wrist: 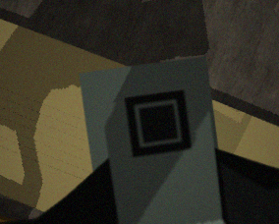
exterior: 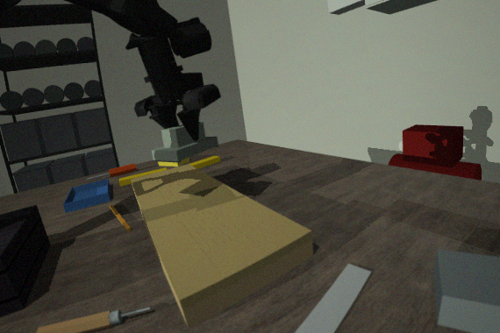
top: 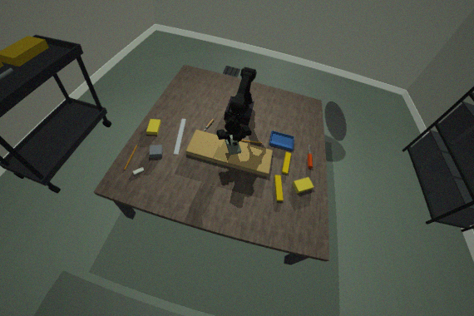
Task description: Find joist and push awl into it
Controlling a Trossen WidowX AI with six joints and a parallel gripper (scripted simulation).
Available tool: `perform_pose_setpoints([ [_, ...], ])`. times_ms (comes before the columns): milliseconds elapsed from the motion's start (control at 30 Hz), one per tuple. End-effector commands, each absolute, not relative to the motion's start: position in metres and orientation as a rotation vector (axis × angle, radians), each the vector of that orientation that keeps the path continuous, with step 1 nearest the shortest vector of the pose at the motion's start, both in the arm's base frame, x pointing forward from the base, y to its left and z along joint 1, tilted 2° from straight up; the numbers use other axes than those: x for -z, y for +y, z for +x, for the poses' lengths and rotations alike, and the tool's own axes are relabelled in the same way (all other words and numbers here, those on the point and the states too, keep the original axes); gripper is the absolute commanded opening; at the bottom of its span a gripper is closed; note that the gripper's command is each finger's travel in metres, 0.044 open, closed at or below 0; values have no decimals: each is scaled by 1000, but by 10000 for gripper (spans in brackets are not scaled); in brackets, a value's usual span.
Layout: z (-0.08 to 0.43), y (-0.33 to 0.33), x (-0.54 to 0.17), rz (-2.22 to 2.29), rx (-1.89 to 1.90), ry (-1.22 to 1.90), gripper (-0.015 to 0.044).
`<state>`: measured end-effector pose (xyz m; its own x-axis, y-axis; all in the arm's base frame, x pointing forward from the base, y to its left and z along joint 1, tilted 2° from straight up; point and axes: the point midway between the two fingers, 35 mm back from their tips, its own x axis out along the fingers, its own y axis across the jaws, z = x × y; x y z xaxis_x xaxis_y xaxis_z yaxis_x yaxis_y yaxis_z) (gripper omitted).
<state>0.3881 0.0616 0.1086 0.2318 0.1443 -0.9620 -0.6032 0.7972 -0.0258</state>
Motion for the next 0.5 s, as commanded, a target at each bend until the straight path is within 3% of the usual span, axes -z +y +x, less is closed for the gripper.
perform_pose_setpoints([
  [0,380,91,-110,-481,-596,1215,0],
  [467,341,177,-103,-626,-799,1172,0],
])
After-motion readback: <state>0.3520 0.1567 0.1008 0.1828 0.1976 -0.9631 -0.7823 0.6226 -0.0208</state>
